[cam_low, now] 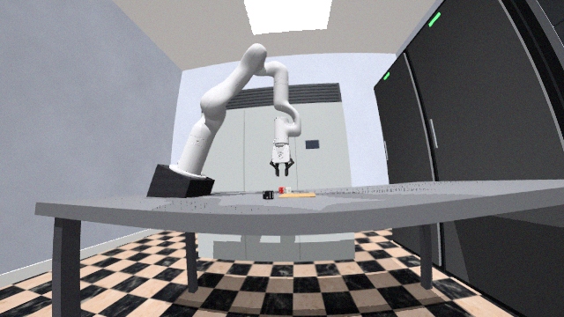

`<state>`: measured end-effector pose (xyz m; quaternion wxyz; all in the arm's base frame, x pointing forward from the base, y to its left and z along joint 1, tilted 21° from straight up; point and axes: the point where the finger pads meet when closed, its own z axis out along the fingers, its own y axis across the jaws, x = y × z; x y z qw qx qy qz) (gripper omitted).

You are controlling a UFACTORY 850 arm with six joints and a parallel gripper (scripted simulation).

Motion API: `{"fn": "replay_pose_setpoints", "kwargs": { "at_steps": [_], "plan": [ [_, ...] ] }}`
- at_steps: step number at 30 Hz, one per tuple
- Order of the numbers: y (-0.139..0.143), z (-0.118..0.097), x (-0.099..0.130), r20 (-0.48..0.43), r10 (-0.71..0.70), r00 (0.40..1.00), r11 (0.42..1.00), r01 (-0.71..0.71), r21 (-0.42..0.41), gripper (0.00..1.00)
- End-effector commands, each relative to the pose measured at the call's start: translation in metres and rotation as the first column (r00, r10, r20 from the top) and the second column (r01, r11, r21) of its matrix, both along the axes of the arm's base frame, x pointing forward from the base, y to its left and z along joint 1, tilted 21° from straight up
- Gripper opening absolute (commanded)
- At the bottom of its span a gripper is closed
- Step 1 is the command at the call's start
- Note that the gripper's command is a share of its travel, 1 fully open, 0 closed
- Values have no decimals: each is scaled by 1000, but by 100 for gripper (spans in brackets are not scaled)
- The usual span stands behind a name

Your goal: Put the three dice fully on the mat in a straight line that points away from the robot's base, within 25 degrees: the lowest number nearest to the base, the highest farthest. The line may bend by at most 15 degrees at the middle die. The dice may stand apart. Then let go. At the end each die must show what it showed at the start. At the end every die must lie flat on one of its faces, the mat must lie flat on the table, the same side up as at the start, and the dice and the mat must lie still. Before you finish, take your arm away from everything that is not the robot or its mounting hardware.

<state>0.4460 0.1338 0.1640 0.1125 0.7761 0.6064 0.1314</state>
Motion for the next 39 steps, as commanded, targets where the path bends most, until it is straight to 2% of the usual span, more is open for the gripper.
{"fn": "replay_pose_setpoints", "kwargs": {
  "at_steps": [1,26,39],
  "plan": [
    [0,0,0,22,-1,1000,1000,1,1,47],
    [0,-7,3,24,-1,1000,1000,1,1,47],
    [0,-24,9,24,-1,1000,1000,1,1,47]
  ]
}}
